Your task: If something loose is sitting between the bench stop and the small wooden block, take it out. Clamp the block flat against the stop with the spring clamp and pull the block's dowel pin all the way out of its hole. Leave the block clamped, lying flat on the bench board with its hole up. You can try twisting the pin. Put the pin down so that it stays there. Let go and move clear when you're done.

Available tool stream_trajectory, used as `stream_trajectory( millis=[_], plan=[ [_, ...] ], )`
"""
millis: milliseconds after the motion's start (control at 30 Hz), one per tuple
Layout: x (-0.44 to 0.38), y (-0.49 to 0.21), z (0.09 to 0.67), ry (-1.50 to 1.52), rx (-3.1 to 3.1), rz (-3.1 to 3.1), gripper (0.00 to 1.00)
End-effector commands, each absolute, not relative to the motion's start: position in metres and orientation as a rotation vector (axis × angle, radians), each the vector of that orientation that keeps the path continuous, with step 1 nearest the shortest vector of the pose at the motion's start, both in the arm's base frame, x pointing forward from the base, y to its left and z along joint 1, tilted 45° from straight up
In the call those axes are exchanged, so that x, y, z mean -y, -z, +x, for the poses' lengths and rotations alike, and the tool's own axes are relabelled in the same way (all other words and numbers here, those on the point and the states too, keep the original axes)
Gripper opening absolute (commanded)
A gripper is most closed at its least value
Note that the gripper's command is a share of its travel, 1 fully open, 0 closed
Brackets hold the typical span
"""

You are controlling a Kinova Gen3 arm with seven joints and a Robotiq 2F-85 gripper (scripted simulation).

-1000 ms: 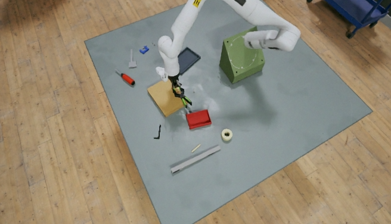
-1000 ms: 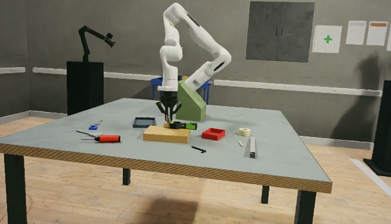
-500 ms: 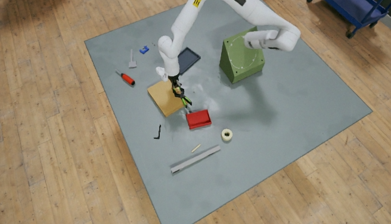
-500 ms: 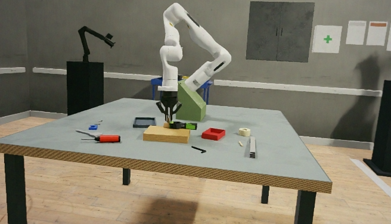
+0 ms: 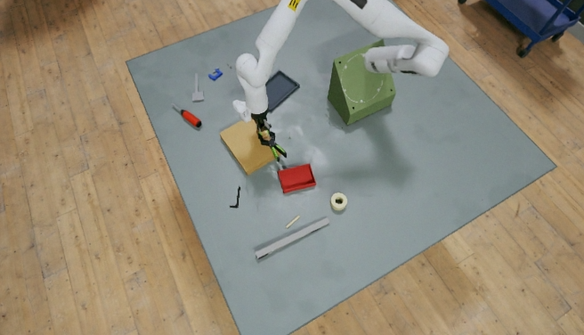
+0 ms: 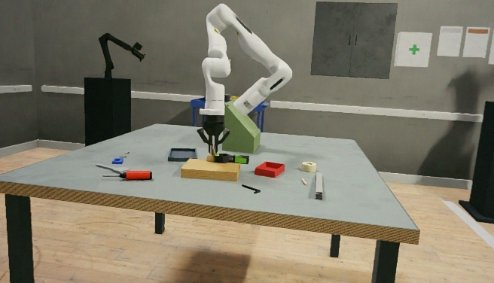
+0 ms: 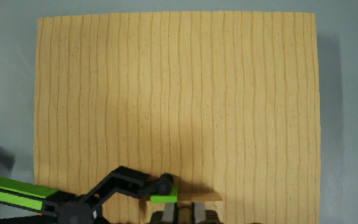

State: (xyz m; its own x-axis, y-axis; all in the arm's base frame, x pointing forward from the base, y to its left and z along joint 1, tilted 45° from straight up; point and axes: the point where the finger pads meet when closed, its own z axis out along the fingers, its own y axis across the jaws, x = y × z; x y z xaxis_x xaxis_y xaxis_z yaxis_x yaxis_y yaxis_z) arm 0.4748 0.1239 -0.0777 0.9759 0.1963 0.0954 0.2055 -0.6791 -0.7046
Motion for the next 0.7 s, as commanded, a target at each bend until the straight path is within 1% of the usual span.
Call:
stream_trajectory(
  millis=[0, 667],
  plan=[
    [-0.1229, 0.077, 0.4756, 0.018, 0.281, -2.335, 0.1],
    [-0.1229, 0.077, 0.4756, 0.023, 0.292, -2.333, 0.1]
  ],
)
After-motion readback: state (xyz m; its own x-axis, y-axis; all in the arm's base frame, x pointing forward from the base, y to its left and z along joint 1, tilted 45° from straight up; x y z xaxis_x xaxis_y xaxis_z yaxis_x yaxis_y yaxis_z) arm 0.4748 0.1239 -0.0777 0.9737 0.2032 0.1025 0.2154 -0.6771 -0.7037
